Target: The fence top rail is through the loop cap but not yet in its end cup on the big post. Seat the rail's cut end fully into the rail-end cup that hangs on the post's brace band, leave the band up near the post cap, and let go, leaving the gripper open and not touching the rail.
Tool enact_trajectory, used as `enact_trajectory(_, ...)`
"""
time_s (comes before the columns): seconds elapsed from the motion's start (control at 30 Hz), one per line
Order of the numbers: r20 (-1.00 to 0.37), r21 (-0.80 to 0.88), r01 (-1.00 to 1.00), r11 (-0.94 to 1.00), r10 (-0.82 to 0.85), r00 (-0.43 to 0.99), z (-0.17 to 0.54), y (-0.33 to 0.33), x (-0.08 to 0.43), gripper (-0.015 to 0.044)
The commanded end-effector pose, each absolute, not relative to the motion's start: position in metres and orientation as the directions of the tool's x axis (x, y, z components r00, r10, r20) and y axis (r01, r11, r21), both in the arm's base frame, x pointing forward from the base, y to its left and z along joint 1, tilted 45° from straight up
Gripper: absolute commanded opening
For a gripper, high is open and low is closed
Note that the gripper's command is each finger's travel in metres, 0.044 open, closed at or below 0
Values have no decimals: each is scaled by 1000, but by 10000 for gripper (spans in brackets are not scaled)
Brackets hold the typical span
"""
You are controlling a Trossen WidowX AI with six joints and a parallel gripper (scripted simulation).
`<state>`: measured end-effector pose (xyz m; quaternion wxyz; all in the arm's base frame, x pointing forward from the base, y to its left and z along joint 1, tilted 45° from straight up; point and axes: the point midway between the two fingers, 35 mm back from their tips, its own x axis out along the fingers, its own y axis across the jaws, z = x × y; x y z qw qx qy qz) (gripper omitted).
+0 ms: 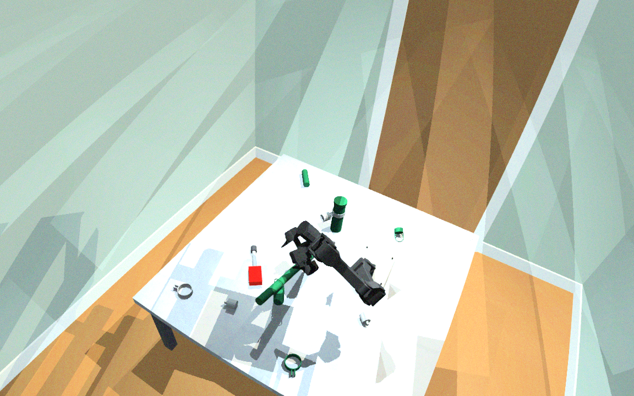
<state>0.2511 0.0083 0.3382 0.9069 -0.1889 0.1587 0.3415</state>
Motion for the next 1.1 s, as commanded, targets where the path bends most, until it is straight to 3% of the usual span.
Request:
enact_trajectory(0.0,-512,11,-593,805,514,688,283,-34,274,440)
enact_trajectory(0.23,-610,397,-303,866,496,619,193,-96,279,440)
enact_trajectory(0.47,-627,688,76,722,538,564,110,-138,253,440)
enact_trajectory(0.87,-629,686,76,724,537,562,106,-140,252,440)
enact_trajectory(1.07,-692,453,-200,869,484,536,67,-173,261,440)
